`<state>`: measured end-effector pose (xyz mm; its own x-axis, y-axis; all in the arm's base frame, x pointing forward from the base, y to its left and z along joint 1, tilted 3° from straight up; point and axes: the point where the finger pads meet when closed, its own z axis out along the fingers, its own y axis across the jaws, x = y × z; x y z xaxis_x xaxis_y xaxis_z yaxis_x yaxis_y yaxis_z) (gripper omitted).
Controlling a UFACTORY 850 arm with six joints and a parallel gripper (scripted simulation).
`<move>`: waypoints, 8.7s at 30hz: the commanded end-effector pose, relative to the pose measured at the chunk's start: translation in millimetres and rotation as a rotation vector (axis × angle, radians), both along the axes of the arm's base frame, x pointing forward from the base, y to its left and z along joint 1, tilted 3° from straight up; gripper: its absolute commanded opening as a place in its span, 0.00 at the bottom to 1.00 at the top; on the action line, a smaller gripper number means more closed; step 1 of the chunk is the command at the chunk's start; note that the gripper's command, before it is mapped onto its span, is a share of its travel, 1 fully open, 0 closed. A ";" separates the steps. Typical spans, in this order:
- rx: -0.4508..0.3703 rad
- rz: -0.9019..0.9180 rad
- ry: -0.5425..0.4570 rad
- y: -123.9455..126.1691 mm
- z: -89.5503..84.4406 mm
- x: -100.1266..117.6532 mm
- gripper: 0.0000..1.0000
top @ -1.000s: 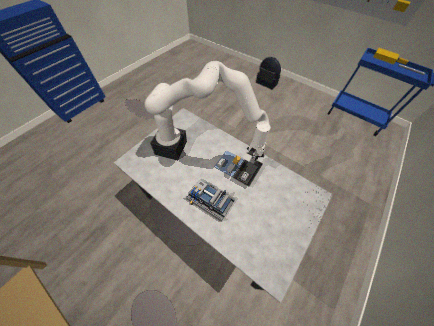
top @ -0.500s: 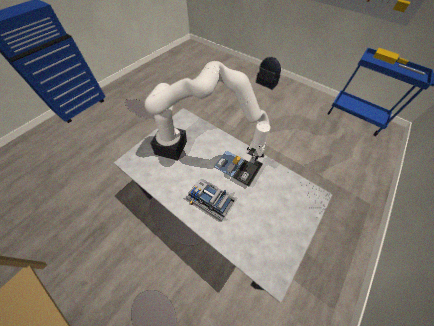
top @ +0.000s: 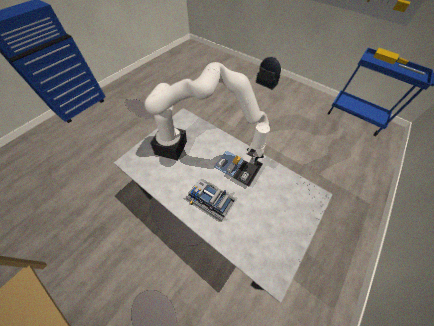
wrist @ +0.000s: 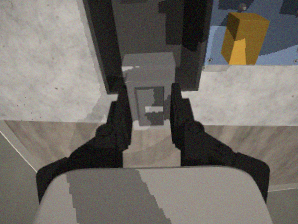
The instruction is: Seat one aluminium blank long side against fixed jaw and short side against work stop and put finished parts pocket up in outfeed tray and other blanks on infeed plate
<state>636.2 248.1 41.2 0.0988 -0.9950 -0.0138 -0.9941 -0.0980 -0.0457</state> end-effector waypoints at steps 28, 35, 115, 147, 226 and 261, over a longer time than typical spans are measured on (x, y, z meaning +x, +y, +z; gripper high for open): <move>0.001 0.000 -0.002 1.3 -50.3 3.2 0.00; 0.001 0.000 -0.002 1.5 -61.7 3.7 0.00; 0.001 0.000 -0.002 2.3 -97.3 5.4 0.00; 0.001 0.000 -0.002 2.3 -101.4 5.6 0.69; 0.001 0.000 -0.002 -0.4 42.4 -1.0 0.69; 0.001 0.000 -0.002 -0.4 42.8 -1.1 0.00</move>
